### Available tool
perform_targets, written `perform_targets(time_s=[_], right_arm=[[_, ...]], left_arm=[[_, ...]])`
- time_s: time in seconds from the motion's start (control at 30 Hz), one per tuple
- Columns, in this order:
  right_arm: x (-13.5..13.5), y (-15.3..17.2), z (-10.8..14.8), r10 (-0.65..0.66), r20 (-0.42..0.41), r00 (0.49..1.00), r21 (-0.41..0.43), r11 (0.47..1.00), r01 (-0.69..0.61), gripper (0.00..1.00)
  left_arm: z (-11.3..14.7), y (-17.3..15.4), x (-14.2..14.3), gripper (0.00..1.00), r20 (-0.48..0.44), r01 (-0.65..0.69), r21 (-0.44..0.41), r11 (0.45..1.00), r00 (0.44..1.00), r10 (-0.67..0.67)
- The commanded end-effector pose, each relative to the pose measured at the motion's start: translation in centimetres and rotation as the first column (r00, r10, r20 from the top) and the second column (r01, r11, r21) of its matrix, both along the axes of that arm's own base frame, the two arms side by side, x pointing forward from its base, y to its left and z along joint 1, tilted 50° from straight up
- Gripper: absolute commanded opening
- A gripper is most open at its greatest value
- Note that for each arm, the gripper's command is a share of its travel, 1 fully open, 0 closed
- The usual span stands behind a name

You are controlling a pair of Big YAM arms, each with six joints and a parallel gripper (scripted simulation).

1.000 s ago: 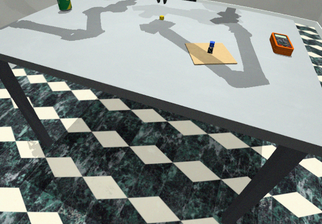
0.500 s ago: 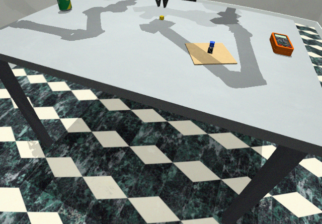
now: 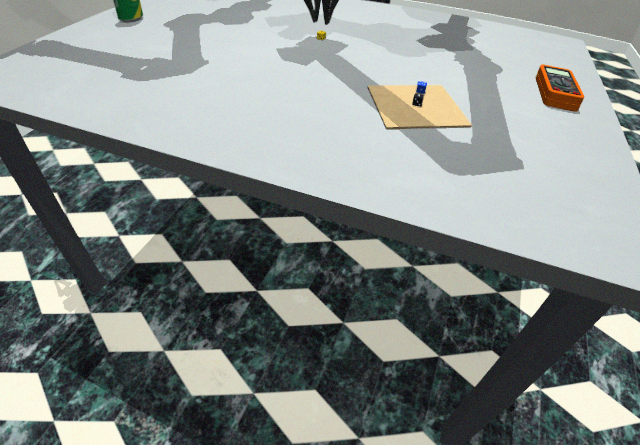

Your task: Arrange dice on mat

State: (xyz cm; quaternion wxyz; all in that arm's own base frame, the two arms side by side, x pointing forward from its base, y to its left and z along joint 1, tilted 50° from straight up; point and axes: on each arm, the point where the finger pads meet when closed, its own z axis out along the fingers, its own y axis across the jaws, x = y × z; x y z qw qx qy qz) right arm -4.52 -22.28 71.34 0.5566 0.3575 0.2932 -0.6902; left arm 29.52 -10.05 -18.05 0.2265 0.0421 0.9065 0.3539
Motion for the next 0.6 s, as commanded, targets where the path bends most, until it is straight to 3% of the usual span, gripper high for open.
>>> perform_targets(time_s=[0.0,0.57], right_arm=[[0.12,2.68,3.22,-0.009,-0.006,1.000,-0.063,0.998,0.008,1.00],[0.12,2.68,3.22,-0.009,-0.006,1.000,-0.063,0.998,0.008,1.00]], left_arm=[[-0.54,1.24,-0.14,0.30,-0.018,-0.003,0.017,1.000,1.000,0.003],[-0.90,1.47,0.41,0.30,-0.014,-0.003,0.012,1.000,1.000,0.003]])
